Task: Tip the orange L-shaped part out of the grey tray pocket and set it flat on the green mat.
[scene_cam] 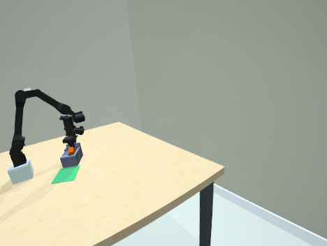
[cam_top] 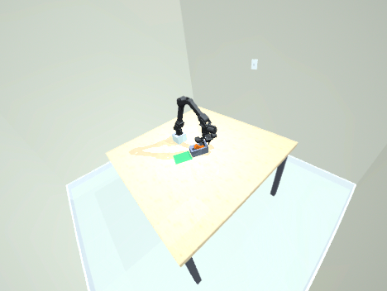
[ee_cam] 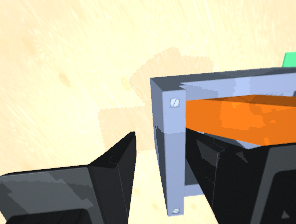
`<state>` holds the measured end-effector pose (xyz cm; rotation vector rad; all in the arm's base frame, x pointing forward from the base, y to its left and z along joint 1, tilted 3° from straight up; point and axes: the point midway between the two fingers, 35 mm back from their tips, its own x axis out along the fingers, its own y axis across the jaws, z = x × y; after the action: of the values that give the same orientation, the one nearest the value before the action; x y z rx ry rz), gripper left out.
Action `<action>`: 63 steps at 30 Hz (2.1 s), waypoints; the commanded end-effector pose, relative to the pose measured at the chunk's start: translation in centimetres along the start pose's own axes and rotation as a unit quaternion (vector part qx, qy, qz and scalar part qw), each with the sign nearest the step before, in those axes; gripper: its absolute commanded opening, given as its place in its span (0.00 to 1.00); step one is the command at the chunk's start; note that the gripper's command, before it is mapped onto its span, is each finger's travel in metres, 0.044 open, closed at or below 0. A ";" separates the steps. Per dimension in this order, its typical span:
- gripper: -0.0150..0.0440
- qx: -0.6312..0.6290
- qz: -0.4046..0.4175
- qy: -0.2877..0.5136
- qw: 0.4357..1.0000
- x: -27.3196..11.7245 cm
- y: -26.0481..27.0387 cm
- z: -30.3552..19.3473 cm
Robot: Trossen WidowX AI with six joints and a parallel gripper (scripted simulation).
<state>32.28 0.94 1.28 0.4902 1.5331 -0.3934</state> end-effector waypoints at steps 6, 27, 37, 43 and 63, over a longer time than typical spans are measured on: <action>0.56 0.002 -0.001 -0.005 1.000 -8.9 -1.0 0.1; 0.56 0.004 0.007 -0.013 1.000 -9.2 -0.8 0.3; 0.60 -0.003 0.007 -0.013 1.000 -9.2 -0.8 0.3; 0.73 -0.173 0.002 -0.012 0.985 -9.2 -2.5 0.7; 0.73 -0.706 -0.006 -0.001 0.709 -9.2 -8.5 1.2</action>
<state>30.58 -5.63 10.80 -0.4164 1.4575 0.4676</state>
